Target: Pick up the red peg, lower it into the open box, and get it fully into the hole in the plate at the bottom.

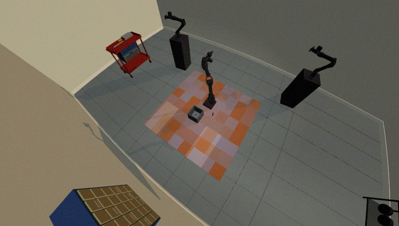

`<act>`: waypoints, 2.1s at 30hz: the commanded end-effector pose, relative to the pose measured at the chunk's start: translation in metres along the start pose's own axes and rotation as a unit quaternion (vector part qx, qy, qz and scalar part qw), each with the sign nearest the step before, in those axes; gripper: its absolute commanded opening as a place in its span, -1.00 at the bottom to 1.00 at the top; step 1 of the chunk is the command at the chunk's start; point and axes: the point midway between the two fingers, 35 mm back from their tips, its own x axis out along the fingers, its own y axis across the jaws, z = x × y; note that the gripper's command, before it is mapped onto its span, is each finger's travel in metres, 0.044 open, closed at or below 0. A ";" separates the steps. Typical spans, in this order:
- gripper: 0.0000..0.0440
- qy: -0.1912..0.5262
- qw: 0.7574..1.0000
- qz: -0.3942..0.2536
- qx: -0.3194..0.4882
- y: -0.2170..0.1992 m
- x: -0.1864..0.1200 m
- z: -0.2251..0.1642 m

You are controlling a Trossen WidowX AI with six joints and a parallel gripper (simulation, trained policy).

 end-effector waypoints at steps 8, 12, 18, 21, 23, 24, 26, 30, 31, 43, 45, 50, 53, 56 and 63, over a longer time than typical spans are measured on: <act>1.00 0.039 0.998 -0.049 -0.003 -0.007 -0.034 -0.034; 1.00 0.069 0.995 -0.071 0.005 -0.003 -0.055 -0.053; 1.00 0.120 0.987 -0.102 0.019 0.011 -0.089 -0.081; 1.00 0.147 0.982 -0.117 0.026 0.020 -0.107 -0.093; 1.00 0.165 0.978 -0.126 0.031 0.026 -0.119 -0.101; 1.00 0.174 0.975 -0.131 0.033 0.029 -0.125 -0.104; 1.00 0.192 0.970 -0.141 0.038 0.035 -0.137 -0.111; 1.00 0.227 0.959 -0.161 0.049 0.047 -0.160 -0.123; 1.00 0.236 0.956 -0.166 0.052 0.050 -0.166 -0.125; 1.00 0.335 0.910 -0.227 0.086 0.084 -0.238 -0.147; 1.00 0.350 0.901 -0.238 0.091 0.089 -0.250 -0.149; 1.00 0.389 0.876 -0.266 0.105 0.103 -0.281 -0.151; 1.00 0.412 0.859 -0.283 0.114 0.111 -0.299 -0.151; 1.00 0.434 0.841 -0.300 0.121 0.119 -0.317 -0.151; 1.00 0.485 0.794 -0.341 0.137 0.136 -0.360 -0.145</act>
